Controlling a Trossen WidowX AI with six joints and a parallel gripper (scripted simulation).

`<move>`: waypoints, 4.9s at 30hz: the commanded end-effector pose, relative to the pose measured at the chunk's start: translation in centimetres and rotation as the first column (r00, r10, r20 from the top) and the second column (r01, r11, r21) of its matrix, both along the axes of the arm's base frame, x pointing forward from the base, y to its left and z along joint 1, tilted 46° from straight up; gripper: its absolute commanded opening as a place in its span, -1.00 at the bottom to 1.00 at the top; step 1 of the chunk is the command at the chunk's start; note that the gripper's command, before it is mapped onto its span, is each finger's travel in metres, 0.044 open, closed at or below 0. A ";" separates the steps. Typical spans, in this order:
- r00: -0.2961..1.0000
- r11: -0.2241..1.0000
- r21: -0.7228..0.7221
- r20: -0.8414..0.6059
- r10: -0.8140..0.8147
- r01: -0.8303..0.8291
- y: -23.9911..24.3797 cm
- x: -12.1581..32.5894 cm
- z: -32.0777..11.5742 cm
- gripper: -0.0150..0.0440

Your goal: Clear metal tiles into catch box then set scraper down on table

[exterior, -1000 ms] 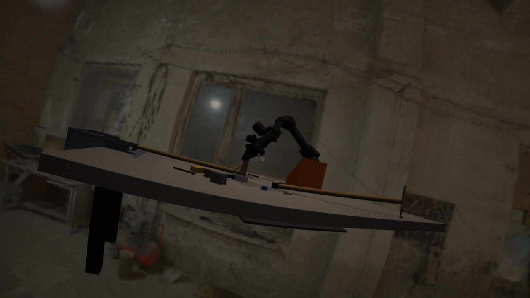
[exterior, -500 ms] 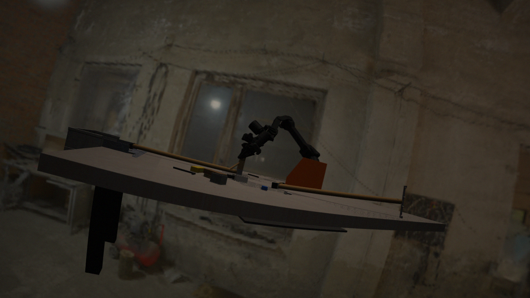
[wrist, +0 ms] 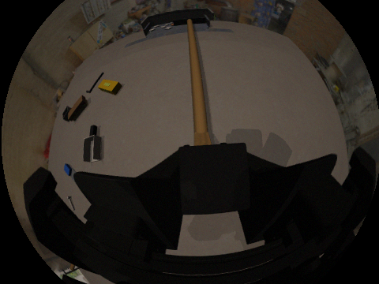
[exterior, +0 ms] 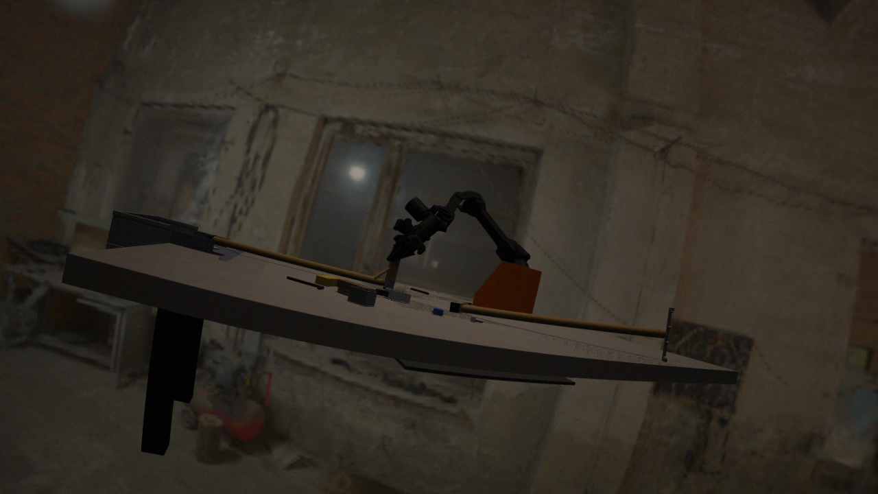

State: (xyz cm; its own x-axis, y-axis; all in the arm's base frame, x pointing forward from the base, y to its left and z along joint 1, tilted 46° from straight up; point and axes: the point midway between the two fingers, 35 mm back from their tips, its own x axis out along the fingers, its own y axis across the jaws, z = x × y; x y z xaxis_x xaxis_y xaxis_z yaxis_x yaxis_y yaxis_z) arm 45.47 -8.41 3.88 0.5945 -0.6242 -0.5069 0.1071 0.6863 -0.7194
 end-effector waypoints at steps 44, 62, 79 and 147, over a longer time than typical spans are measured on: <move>1.000 1.000 0.001 0.007 0.007 -0.007 -0.5 7.3 0.5 -0.49; 1.000 1.000 0.000 0.005 0.001 -0.001 -0.6 6.8 0.4 -0.49; 1.000 1.000 0.000 0.007 0.004 -0.004 -0.3 5.5 0.5 -0.49; 1.000 1.000 0.000 0.006 0.011 -0.011 0.6 -4.4 0.5 -0.49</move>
State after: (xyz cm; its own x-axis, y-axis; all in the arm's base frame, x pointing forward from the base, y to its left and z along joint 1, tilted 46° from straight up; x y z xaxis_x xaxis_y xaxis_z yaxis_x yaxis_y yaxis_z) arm 41.56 -7.97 4.07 0.5973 -0.6184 -0.5106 0.0934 0.6860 -0.7216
